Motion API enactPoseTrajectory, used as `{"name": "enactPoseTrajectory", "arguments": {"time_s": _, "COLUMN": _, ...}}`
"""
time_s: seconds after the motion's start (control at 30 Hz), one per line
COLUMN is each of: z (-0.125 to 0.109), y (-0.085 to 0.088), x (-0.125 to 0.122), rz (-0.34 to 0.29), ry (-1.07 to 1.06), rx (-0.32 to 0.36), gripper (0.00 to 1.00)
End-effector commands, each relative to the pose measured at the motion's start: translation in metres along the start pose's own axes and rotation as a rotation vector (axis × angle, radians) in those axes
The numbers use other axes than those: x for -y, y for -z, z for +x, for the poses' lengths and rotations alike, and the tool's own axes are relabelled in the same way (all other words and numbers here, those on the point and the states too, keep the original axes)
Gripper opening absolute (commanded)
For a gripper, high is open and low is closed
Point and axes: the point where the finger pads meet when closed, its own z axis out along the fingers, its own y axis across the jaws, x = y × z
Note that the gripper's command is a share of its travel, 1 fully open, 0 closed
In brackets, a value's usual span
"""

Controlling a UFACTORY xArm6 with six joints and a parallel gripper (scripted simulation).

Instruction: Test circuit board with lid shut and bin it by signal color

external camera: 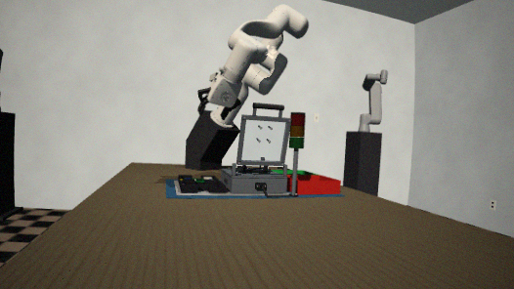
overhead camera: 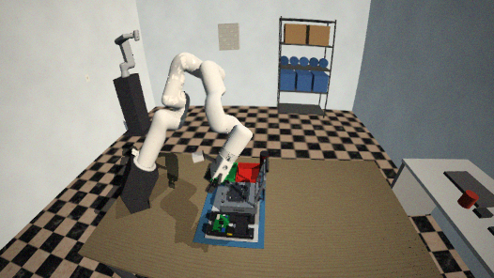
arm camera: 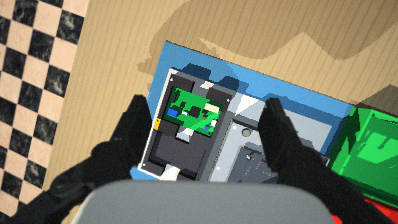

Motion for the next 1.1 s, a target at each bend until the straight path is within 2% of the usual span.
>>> {"name": "enactPoseTrajectory", "arguments": {"time_s": 0.0, "z": 0.004, "y": 0.003, "x": 0.003, "rz": -0.037, "ry": -0.16, "rx": 0.036, "gripper": 1.0}}
{"name": "enactPoseTrajectory", "arguments": {"time_s": 0.13, "z": 0.007, "y": 0.006, "x": 0.006, "rz": -0.076, "ry": -0.298, "rx": 0.066, "gripper": 1.0}}
{"name": "enactPoseTrajectory", "arguments": {"time_s": 0.2, "z": 0.007, "y": 0.006, "x": 0.006, "rz": -0.076, "ry": -0.298, "rx": 0.066, "gripper": 1.0}}
{"name": "enactPoseTrajectory", "arguments": {"time_s": 0.23, "z": 0.009, "y": 0.009, "x": 0.008, "rz": -0.104, "ry": -0.396, "rx": 0.086, "gripper": 1.0}}
{"name": "enactPoseTrajectory", "arguments": {"time_s": 0.7, "z": 0.016, "y": 0.022, "x": 0.02, "rz": -0.253, "ry": -0.852, "rx": 0.175, "gripper": 1.0}}
{"name": "enactPoseTrajectory", "arguments": {"time_s": 0.77, "z": 0.016, "y": 0.022, "x": 0.02, "rz": -0.253, "ry": -0.852, "rx": 0.175, "gripper": 1.0}}
{"name": "enactPoseTrajectory", "arguments": {"time_s": 0.8, "z": 0.017, "y": 0.026, "x": 0.023, "rz": -0.289, "ry": -0.948, "rx": 0.193, "gripper": 1.0}}
{"name": "enactPoseTrajectory", "arguments": {"time_s": 1.07, "z": 0.02, "y": 0.037, "x": 0.032, "rz": -0.389, "ry": -1.192, "rx": 0.238, "gripper": 1.0}}
